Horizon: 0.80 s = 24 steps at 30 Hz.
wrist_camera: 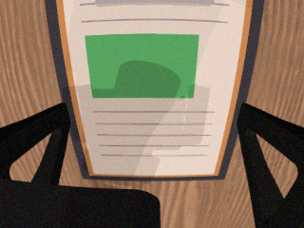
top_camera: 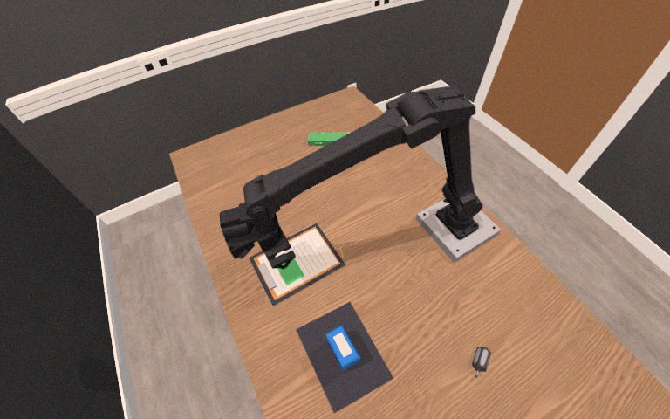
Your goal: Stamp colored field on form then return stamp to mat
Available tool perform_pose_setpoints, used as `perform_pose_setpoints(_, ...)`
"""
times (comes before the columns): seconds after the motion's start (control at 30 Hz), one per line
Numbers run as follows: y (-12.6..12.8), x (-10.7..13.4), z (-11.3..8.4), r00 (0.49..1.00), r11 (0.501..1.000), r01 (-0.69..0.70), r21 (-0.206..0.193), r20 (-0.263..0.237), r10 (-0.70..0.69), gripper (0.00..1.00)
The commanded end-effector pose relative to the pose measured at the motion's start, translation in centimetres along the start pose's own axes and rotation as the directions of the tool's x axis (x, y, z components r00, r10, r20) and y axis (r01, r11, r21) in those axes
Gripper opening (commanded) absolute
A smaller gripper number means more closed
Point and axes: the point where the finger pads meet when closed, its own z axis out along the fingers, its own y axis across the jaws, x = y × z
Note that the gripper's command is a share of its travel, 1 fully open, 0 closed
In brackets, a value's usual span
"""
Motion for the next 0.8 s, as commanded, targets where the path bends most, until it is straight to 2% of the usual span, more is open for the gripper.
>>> perform_pose_setpoints(0.0,-0.9,-0.5,0.4,1.0,1.0,-0.019,0.002,0.0,0.019,1.0)
perform_pose_setpoints(0.1,-0.9,-0.6,0.3,1.0,1.0,-0.003,0.002,0.002,0.003,1.0)
perform_pose_setpoints(0.2,-1.2,-1.6,-1.2,0.999,0.999,0.044,0.01,0.023,-0.044,1.0)
perform_pose_setpoints(0.3,-1.2,-1.8,-4.6,0.986,0.987,0.155,0.03,0.061,-0.157,1.0)
perform_pose_setpoints(0.33,-1.1,-1.9,-5.2,0.975,0.977,0.209,0.034,0.063,-0.211,1.0)
perform_pose_setpoints(0.43,-1.0,-1.9,-6.8,0.91,0.912,0.409,0.045,0.056,-0.411,1.0)
perform_pose_setpoints(0.5,-0.9,-2.0,-8.2,0.868,0.868,0.494,0.045,0.04,-0.496,1.0)
perform_pose_setpoints(0.57,-0.9,-2.0,-8.2,0.868,0.868,0.494,0.045,0.04,-0.496,1.0)
perform_pose_setpoints(0.6,-0.8,-2.0,-6.3,0.804,0.805,0.594,0.021,0.016,-0.594,1.0)
perform_pose_setpoints(0.67,-0.7,-2.0,-8.2,0.748,0.748,0.663,0.032,0.017,-0.664,1.0)
perform_pose_setpoints(0.7,-0.6,-1.9,-10.9,0.717,0.717,0.695,0.053,0.024,-0.697,1.0)
perform_pose_setpoints(0.77,-0.5,-1.7,-12.4,0.651,0.651,0.757,0.051,0.014,-0.759,1.0)
